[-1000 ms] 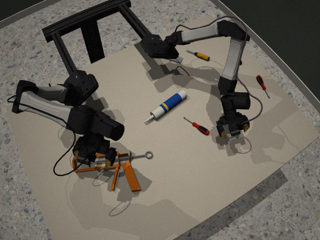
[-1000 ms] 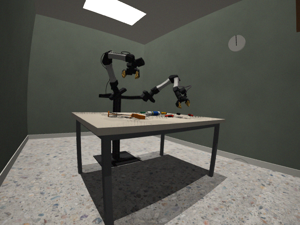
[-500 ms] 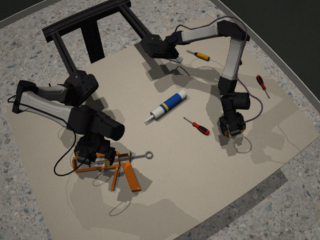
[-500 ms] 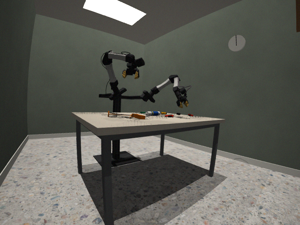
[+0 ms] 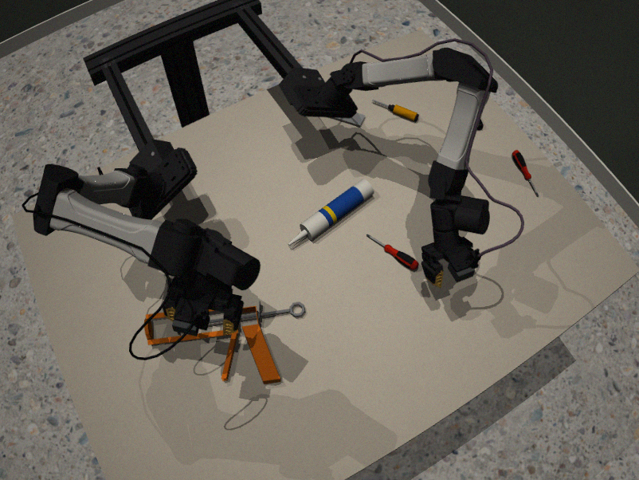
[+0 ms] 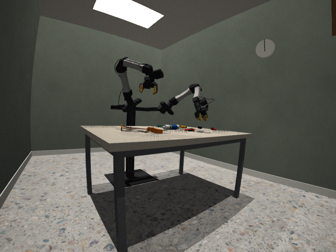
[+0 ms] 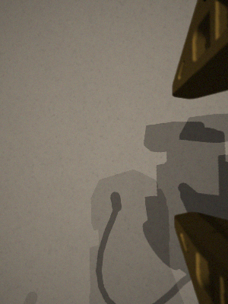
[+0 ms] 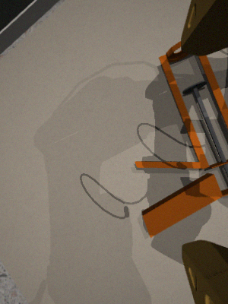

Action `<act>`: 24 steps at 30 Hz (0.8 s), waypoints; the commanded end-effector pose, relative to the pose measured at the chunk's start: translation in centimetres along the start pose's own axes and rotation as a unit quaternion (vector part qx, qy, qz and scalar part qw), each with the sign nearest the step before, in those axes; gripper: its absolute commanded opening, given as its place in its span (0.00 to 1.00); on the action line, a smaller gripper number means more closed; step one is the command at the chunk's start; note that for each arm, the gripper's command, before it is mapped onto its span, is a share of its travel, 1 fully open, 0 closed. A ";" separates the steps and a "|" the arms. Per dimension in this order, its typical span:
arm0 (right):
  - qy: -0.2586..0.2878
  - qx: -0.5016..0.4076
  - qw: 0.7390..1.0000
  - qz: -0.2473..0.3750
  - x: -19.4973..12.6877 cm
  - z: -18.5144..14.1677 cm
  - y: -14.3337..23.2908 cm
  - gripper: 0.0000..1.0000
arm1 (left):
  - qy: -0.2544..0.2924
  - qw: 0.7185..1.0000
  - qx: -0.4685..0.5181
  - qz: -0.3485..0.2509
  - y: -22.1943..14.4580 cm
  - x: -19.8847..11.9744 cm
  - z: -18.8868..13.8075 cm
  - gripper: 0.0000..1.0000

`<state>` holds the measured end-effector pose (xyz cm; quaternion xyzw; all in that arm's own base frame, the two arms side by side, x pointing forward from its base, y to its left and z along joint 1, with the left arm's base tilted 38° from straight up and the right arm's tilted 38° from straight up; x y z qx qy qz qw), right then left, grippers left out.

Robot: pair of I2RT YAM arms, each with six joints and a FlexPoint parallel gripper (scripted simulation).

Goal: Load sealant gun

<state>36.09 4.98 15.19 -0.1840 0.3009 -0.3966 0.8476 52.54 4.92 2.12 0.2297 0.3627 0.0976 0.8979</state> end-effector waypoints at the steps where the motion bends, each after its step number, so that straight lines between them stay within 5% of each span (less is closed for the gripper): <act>1: 0.024 -0.012 1.000 0.007 1.6 -1.5 1.2 0.91 | 0.020 0.997 -0.059 -0.043 -3.7 0.5 -0.2 0.62; 24: 0.089 -0.054 0.994 0.030 5.0 -6.9 4.1 0.91 | 0.112 0.950 -0.274 -0.095 -11.0 1.1 -3.0 0.62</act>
Point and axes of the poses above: on each arm, the point where the finger pads meet when closed, its own x axis out along the fingers, its own y axis across the jaws, z = x × y, the point moved 1 cm from there along -x, back along the fingers, and after that the axes turned 9 degrees about -x, right-handed, at the moved point
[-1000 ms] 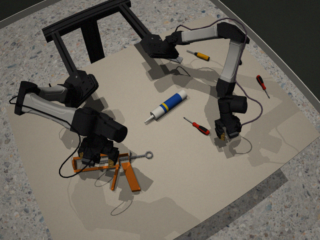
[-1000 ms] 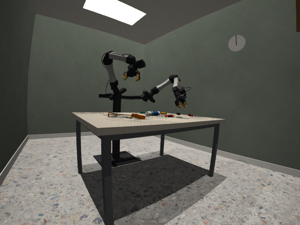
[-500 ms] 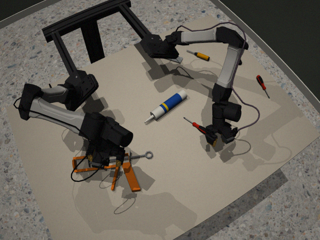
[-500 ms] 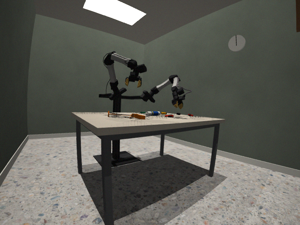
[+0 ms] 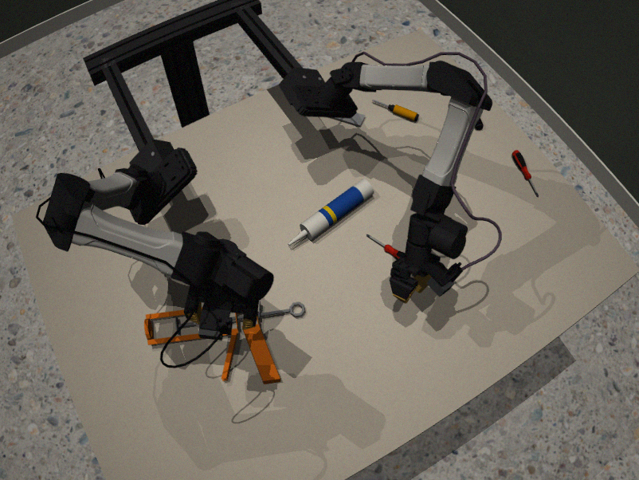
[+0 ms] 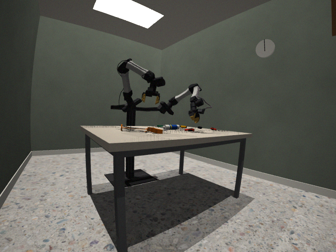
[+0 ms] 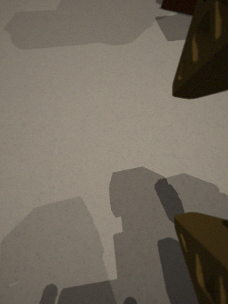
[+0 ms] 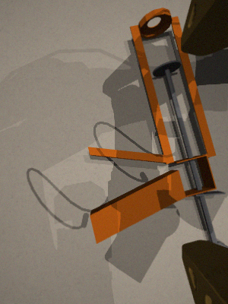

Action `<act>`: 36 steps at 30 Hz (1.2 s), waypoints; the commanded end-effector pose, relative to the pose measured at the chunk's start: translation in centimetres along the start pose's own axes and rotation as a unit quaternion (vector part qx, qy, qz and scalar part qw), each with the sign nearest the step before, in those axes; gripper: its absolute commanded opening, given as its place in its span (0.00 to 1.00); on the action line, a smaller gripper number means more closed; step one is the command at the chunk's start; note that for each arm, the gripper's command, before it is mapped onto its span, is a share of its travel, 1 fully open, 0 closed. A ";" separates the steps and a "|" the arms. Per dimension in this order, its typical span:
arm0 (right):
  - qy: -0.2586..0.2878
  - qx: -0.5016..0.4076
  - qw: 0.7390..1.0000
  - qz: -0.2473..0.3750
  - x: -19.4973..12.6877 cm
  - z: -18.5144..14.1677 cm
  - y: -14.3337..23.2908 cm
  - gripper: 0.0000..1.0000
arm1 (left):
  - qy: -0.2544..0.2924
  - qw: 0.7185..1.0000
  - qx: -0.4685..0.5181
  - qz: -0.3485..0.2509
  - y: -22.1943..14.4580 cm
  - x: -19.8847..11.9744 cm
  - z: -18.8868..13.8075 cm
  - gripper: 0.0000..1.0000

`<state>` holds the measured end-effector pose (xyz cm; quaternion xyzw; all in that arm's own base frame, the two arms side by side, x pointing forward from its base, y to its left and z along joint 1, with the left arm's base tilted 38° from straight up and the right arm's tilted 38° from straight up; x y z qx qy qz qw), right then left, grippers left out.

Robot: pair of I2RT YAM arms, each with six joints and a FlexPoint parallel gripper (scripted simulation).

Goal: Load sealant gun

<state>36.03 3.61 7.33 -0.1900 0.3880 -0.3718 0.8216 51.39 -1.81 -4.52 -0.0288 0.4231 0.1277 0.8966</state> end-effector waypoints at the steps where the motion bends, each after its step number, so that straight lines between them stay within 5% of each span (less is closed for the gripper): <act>1: 0.014 -0.002 1.000 0.006 1.3 -0.7 0.7 0.91 | 0.031 0.998 -0.048 -0.017 -2.3 0.5 -1.5 0.62; 16: 0.060 -0.031 0.997 0.028 4.0 -4.2 2.4 0.91 | 0.100 0.975 -0.197 -0.016 -5.5 1.4 -5.8 0.62; 36: 0.112 -0.062 0.990 0.060 6.9 -8.9 4.1 0.91 | 0.187 0.901 -0.390 0.033 -9.1 1.8 -12.0 0.62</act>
Point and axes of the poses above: on each arm, the point where the finger pads meet when closed, its own x axis out along the fingers, its own y axis across the jaws, z = x × y, the point moved 1 cm from there along -x, back along the fingers, and after that the axes turned 9 degrees about -x, right-handed, at the moved point
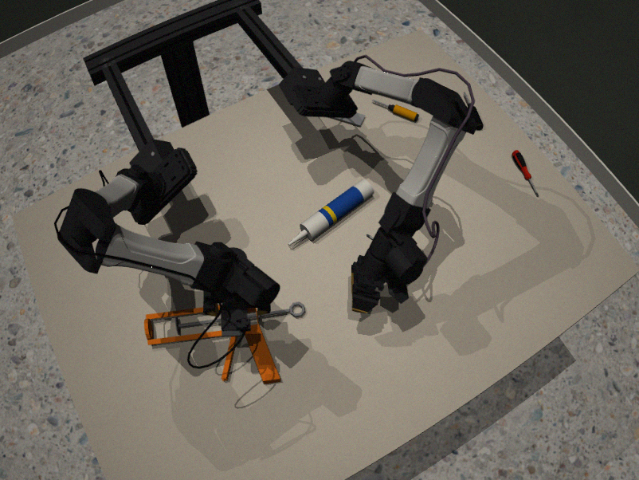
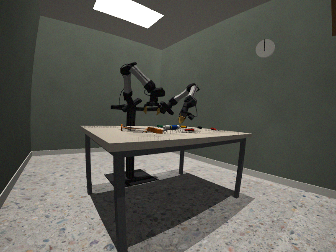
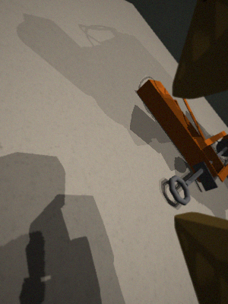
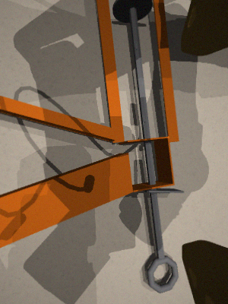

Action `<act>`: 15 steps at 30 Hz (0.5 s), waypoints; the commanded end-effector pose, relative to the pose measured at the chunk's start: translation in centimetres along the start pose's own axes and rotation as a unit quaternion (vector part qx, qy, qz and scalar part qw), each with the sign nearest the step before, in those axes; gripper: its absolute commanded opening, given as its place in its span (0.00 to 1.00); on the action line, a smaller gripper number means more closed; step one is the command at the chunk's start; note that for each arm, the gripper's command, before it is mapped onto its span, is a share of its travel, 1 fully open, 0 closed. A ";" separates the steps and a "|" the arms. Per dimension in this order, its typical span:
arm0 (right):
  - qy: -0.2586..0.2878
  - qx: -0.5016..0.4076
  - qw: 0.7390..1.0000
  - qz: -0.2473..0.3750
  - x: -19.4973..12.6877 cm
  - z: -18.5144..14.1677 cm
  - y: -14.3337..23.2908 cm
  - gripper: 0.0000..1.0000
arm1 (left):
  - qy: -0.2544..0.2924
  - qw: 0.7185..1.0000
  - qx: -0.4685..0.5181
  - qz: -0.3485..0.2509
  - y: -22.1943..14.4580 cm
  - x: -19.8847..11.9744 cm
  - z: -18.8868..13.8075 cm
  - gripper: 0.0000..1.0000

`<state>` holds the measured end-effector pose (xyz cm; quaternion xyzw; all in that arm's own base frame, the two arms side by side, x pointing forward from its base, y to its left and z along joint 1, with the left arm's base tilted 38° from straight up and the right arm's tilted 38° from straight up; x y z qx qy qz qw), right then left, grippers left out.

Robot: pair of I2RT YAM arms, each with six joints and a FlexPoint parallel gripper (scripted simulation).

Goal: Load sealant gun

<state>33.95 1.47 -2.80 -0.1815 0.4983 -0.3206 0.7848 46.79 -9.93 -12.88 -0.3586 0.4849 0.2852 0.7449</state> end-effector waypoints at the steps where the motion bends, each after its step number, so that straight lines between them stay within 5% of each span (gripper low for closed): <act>1: 0.016 -0.003 1.000 0.010 1.5 -0.8 0.5 0.91 | 0.030 0.998 -0.048 0.019 0.0 0.7 -3.0 0.62; 15: 0.052 -0.026 0.998 0.038 4.0 -3.8 1.5 0.91 | 0.058 0.977 -0.192 0.075 1.5 2.1 -6.9 0.62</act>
Point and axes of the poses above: on each arm, the point where the finger pads meet when closed, its own x axis out along the fingers, its own y axis across the jaws, z = x × y, the point moved 1 cm from there along -x, back along the fingers, and after that the axes turned 9 degrees about -x, right-handed, at the moved point
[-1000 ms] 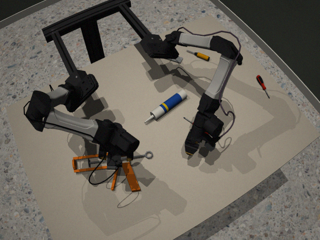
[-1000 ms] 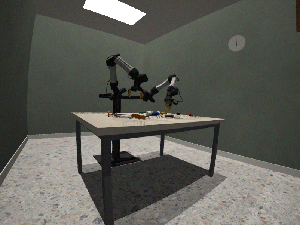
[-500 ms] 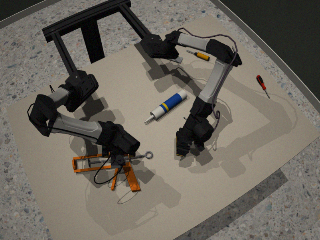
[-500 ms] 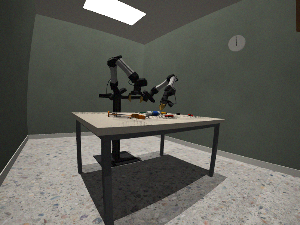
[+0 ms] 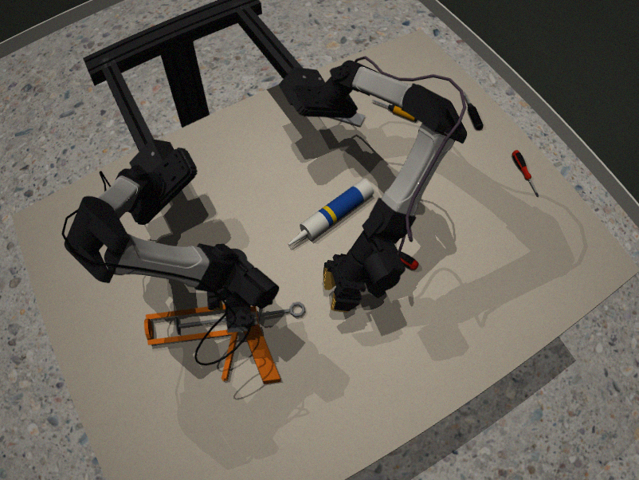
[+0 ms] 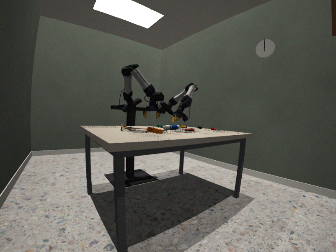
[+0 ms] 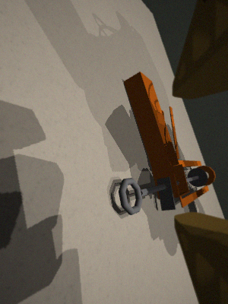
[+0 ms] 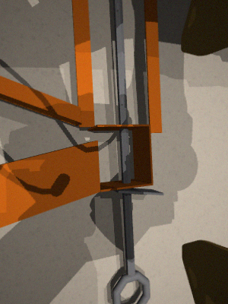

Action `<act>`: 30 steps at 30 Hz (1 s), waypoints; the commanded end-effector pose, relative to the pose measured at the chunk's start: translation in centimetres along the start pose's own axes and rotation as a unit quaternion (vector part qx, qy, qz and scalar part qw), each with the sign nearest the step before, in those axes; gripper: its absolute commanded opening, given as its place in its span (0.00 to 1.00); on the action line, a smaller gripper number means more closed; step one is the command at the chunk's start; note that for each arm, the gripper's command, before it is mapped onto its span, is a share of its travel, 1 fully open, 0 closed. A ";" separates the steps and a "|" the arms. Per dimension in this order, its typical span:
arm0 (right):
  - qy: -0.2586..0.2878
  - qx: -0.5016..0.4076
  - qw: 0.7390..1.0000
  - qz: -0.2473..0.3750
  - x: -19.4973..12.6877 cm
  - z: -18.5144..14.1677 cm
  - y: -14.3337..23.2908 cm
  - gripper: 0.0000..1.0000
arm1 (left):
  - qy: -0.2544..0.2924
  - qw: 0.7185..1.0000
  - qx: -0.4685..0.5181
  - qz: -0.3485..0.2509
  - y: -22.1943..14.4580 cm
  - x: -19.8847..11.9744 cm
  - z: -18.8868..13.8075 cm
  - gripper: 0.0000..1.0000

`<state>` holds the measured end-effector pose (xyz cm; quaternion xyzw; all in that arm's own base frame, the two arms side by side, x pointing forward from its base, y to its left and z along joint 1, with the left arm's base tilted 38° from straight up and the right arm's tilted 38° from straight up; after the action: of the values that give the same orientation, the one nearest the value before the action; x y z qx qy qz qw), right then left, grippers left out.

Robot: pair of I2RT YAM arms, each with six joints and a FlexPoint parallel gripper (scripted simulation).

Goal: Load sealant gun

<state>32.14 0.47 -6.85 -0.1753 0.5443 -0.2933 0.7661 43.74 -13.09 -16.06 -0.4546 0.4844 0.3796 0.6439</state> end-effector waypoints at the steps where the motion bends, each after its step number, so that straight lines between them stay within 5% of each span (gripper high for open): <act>1: 0.010 0.001 1.000 0.012 1.2 -0.4 0.4 0.91 | 0.017 0.998 -0.047 0.028 0.9 0.8 -2.4 0.62; 13: 0.039 -0.018 0.998 0.039 3.3 -2.9 1.2 0.91 | 0.020 0.981 -0.175 0.078 3.1 2.1 -4.9 0.62; 20: 0.041 -0.012 0.999 0.019 3.5 -3.0 0.5 0.91 | 0.022 0.986 -0.145 0.074 3.1 2.2 -5.4 0.62; 30: 0.027 -0.012 0.999 0.027 2.1 -2.1 0.8 0.91 | 0.013 0.987 -0.154 0.032 0.9 0.4 -2.5 0.62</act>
<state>30.35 -0.37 -10.17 -0.1656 0.5799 -0.2673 0.7515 40.71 -15.41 -18.74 -0.5222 0.4555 0.4839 0.5345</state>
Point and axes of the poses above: on each arm, the point where the finger pads meet when closed, its own x axis out along the fingers, its own y axis across the jaws, z = x × y, the point moved 1 cm from there along -x, back along the fingers, and after that the axes turned 9 degrees about -x, right-handed, at the moved point
